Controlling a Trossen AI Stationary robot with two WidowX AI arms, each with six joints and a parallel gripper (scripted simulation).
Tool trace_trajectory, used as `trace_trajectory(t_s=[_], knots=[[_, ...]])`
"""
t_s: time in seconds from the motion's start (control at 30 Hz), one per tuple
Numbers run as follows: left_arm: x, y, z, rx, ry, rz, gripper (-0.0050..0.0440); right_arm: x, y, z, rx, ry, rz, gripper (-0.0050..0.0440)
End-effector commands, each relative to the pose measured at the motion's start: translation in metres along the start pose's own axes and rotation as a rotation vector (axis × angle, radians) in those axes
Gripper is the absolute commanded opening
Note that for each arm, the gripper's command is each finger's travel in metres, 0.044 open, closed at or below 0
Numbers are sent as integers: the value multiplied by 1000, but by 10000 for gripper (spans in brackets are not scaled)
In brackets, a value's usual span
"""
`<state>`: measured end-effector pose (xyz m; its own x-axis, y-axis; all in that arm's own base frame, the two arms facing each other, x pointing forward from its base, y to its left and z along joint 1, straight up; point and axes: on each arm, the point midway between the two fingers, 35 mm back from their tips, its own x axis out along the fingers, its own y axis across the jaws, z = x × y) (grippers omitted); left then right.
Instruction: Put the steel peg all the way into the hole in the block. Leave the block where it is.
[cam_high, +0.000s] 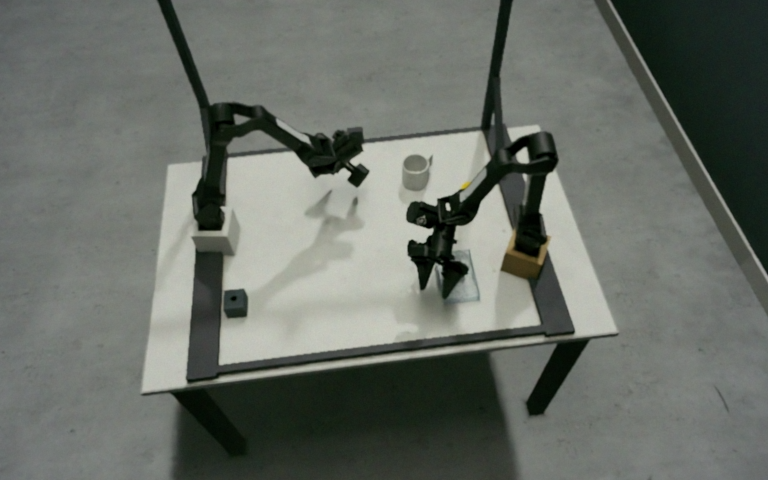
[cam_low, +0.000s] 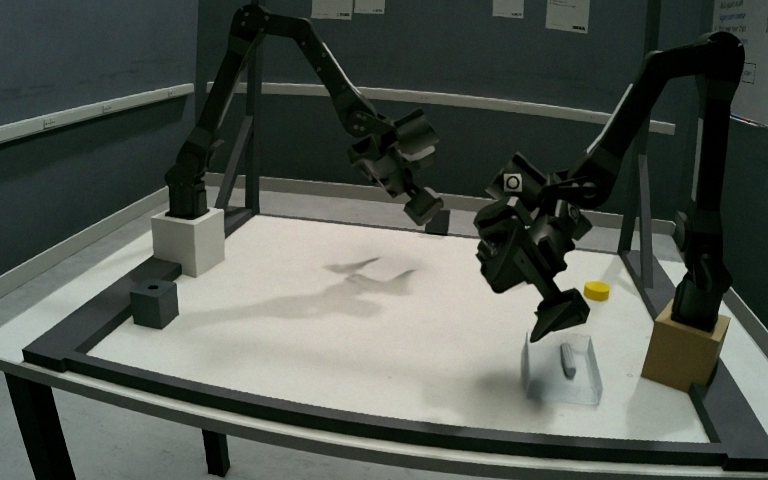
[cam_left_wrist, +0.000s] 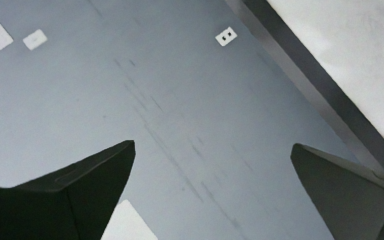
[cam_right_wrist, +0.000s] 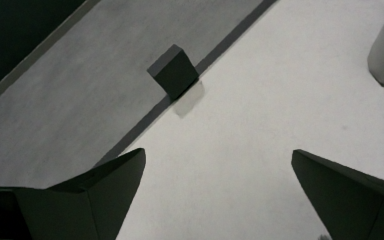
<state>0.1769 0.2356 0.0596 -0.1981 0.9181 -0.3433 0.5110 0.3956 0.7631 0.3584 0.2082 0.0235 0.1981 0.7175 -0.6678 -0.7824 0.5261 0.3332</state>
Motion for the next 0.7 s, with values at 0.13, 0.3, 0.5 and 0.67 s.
trace_trajectory(t_s=[0.13, 0.3, 0.5, 0.67], knots=[[-1, 5, 0, -16, -2, 7, 440, -4, 1, 8, -15, -17, -6, 440], [-1, 5, 0, -16, -2, 7, 440, -4, 1, 8, -15, -17, -6, 440], [-1, 5, 0, -16, -2, 7, 440, -4, 1, 8, -15, -17, -6, 440], [0, 7, 0, -12, -19, -3, 368, 1, -3, 6, 4, -1, -24, 440]])
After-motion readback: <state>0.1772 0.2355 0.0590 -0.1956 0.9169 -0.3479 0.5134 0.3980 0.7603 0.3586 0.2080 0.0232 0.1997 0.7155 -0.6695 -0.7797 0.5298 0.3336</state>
